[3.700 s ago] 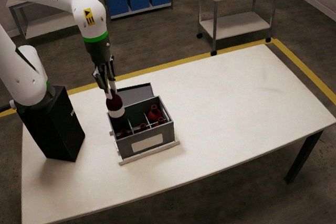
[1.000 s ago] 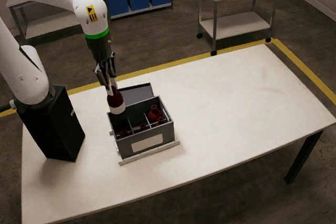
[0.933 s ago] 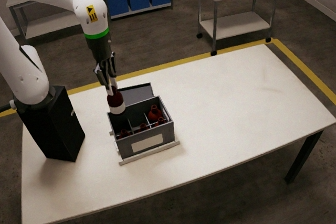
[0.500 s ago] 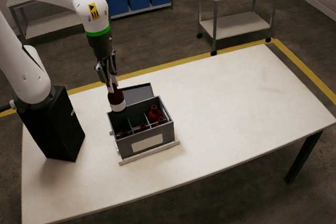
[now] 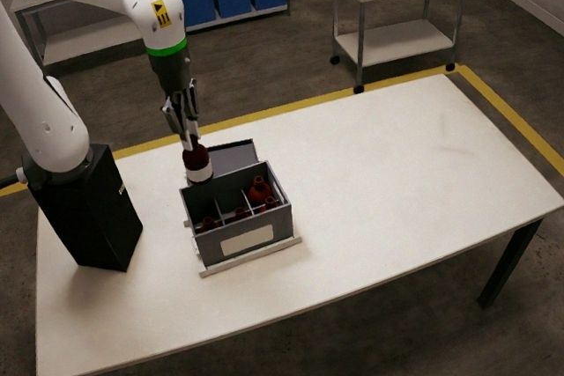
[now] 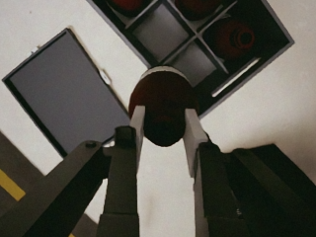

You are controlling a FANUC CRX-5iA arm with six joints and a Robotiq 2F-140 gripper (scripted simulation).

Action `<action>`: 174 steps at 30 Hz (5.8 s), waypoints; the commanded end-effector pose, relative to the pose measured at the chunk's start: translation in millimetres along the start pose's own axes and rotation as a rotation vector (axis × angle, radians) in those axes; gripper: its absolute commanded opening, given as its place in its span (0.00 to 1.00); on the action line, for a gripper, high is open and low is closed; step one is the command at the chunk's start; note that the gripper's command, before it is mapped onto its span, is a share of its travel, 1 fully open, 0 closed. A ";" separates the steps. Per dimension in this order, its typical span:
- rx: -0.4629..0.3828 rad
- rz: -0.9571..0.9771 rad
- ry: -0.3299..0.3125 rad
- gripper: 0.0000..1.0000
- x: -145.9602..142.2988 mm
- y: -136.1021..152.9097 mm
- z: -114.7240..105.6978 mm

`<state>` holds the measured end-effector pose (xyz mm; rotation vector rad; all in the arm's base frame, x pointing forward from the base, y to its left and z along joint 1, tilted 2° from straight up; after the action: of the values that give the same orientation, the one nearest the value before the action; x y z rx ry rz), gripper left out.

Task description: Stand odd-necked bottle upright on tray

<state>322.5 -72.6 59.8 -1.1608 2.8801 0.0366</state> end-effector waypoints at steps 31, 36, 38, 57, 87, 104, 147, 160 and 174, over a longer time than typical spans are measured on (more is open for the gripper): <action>0.001 0.000 -0.001 0.10 -61.1 14.4 -0.5; 0.001 0.000 -0.001 0.10 -73.4 17.5 -0.5; 0.001 0.000 -0.001 0.10 -75.9 18.1 -0.5; 0.001 0.000 -0.001 0.10 -117.7 28.3 -0.5; 0.001 0.000 -0.001 0.10 -179.9 43.6 -0.5; 0.001 0.000 -0.001 0.10 -197.9 48.0 -0.5; 0.001 0.000 -0.001 0.10 -207.8 50.4 -0.5; 0.001 0.000 -0.001 0.10 -207.8 50.4 -0.5; 0.001 0.000 -0.001 0.10 -207.8 50.4 -0.5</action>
<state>436.6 107.5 68.9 -1.1609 2.8808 0.0356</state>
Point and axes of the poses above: the point where the finger pads meet when closed, its own z axis out along the fingers, its own x axis across the jaws, y = z × x, the point moved 6 cm from there along -z, back along the fingers, and after that the axes turned 6 degrees about -z, right-handed, at the moved point
